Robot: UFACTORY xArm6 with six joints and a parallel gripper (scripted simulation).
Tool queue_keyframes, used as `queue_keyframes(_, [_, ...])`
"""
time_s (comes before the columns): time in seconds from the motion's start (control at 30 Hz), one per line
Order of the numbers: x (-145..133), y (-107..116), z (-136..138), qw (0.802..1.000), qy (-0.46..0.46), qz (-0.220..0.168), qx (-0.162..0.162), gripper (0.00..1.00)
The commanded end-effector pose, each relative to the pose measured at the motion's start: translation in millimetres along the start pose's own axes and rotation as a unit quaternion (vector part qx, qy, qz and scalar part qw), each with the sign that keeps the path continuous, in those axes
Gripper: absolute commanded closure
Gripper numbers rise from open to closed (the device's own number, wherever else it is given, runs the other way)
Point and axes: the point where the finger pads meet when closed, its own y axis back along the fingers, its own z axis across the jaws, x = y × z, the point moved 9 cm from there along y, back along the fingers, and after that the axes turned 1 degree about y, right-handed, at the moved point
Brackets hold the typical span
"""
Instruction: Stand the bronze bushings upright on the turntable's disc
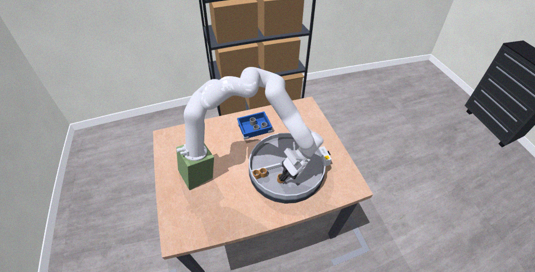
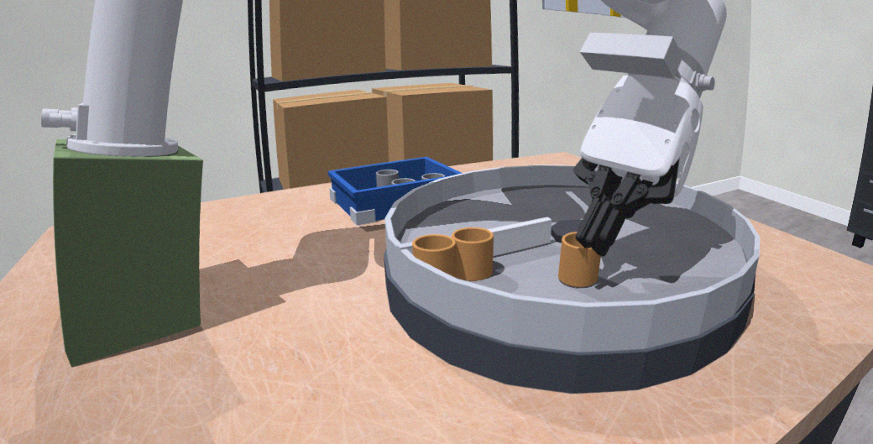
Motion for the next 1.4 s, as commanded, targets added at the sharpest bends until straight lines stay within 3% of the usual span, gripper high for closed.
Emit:
queue_keyframes(0.0, [0.1,2.3,-0.9,1.0,-0.001,-0.002,0.001,1.0])
queue_keyframes(0.03, [0.1,2.3,-0.9,1.0,-0.001,-0.002,0.001,1.0])
queue_keyframes(0.07, [0.1,2.3,-0.9,1.0,-0.001,-0.002,0.001,0.87])
queue_keyframes(1.2, [0.2,2.4,-0.9,1.0,-0.001,-0.002,0.001,0.87])
queue_keyframes(1.37, [9.3,13.1,-0.9,1.0,-0.001,-0.002,0.001,0.87])
